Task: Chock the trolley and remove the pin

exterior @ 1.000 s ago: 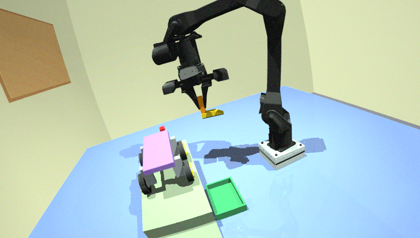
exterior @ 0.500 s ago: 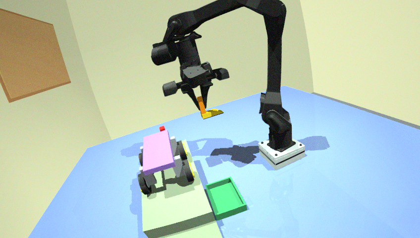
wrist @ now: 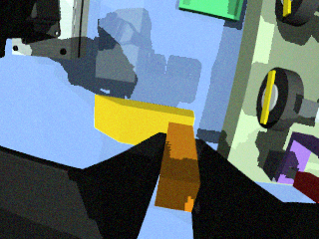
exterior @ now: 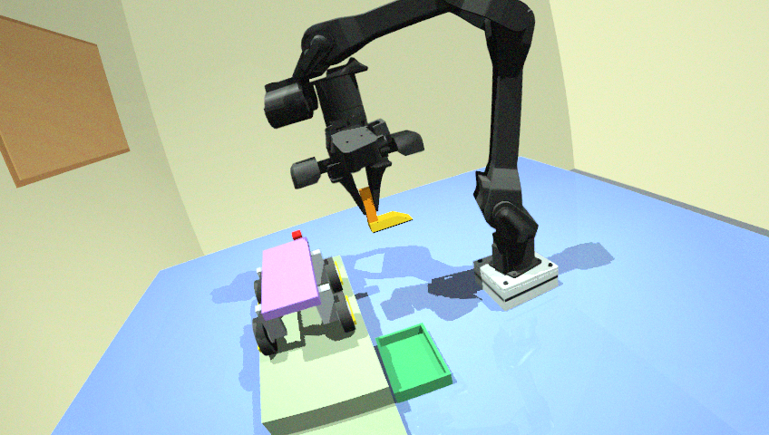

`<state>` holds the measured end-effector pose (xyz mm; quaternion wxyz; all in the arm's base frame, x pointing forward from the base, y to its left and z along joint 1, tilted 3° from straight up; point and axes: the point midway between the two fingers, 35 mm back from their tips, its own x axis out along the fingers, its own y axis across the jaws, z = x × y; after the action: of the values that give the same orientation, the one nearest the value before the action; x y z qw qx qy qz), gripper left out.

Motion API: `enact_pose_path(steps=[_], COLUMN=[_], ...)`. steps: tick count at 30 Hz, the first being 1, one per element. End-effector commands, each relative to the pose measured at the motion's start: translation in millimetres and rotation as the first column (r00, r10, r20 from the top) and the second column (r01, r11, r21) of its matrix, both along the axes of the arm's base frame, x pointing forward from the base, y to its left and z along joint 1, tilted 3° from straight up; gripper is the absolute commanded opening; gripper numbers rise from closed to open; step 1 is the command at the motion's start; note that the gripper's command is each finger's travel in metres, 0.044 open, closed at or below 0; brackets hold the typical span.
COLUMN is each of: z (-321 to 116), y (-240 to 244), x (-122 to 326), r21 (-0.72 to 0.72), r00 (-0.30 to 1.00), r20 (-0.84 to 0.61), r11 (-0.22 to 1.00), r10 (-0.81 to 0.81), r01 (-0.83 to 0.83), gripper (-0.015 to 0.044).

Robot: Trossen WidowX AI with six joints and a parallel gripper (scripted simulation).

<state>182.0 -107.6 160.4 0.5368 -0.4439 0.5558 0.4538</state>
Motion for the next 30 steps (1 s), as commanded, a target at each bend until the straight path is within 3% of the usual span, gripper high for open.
enact_pose_path(steps=[1,30], z=[-1.1,-9.9], y=[12.0,105.2], x=[5.6,47.0], r21=[0.005,0.014], r00=[1.0,1.0], r20=[0.006,0.01], r11=[1.0,1.0], r10=[-0.005,-0.005], r01=[0.005,0.005], gripper=[0.0,0.0])
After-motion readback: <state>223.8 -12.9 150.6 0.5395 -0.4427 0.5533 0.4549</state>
